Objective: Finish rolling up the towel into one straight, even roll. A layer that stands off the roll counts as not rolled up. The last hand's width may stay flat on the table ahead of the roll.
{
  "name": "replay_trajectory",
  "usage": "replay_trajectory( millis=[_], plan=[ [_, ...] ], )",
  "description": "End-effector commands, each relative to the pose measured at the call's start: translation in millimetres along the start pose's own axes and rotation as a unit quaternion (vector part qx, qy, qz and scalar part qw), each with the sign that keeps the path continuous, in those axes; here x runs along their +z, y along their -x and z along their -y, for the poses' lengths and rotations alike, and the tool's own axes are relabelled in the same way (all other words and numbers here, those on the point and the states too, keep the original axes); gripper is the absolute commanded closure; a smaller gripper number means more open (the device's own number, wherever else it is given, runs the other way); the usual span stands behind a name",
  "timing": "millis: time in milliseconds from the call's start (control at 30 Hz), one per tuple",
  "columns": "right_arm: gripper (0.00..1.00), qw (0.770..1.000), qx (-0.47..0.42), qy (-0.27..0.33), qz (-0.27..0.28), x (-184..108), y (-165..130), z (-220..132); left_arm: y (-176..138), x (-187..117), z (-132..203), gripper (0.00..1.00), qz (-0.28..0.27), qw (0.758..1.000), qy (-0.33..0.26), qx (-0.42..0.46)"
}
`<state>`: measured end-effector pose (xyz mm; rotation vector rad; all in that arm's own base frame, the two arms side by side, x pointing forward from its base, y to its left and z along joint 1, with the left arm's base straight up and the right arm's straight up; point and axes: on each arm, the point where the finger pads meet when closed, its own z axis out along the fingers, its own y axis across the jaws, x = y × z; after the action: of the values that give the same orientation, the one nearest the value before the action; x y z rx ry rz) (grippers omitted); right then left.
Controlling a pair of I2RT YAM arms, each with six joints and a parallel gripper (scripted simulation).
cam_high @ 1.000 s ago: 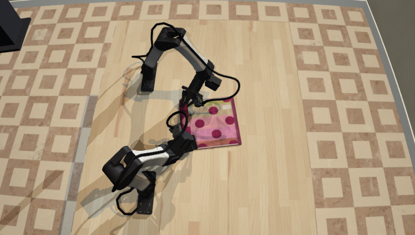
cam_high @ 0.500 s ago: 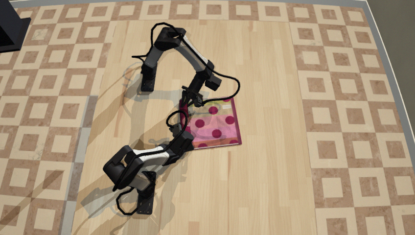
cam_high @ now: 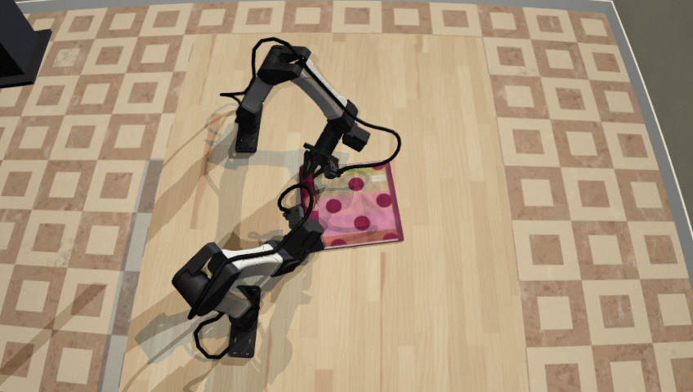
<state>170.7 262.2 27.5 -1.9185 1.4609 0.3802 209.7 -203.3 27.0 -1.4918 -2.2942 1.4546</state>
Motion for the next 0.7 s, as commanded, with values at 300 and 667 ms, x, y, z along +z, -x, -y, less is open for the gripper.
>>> replay_trajectory(
  millis=[300,667],
  plan=[
    [0.78,1.000,0.001,-0.001,0.001,1.3,0.5,-1.0,4.4,-4.1,1.3,0.45,-0.001,1.000,0.002,0.007],
    [0.78,1.000,0.002,0.001,0.001,1.3,0.6,-1.0,6.7,-9.5,5.2,0.15,-0.001,1.000,0.002,0.007]
  ],
)
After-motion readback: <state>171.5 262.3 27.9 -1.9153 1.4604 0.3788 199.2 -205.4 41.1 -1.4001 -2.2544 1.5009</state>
